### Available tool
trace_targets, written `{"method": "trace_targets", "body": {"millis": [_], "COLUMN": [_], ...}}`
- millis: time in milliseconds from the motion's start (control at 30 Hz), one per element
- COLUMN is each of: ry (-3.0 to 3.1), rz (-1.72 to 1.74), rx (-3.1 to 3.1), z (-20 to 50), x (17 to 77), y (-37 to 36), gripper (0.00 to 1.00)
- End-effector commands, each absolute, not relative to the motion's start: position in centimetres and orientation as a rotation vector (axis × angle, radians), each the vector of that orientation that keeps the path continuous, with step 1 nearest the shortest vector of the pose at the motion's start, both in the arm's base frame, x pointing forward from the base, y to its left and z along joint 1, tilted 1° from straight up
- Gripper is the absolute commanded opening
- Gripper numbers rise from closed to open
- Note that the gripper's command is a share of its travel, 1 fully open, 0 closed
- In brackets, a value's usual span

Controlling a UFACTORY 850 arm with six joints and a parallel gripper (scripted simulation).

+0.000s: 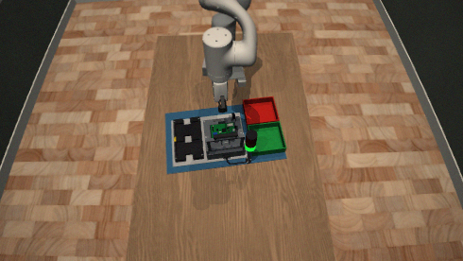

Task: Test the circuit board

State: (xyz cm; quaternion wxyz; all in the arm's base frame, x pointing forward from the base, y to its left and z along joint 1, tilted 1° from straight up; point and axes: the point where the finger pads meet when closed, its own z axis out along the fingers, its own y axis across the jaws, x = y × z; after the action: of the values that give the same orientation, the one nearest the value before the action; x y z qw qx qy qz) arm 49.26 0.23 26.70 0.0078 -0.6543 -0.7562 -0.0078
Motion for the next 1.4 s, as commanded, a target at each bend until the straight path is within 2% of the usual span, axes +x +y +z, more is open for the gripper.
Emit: {"method": "trace_targets", "body": {"millis": [0, 700, 1367], "ry": [-2.366, -2.366, -2.366], "rz": [-0.029, -0.029, -0.029], "rx": [-2.047, -2.047, -2.047], "z": [26.9, 25.0, 14.3], "x": [48.1, 48.0, 48.0], "y": [0.1, 0.1, 0.3], "gripper": [1.00, 1.00, 1.00]}}
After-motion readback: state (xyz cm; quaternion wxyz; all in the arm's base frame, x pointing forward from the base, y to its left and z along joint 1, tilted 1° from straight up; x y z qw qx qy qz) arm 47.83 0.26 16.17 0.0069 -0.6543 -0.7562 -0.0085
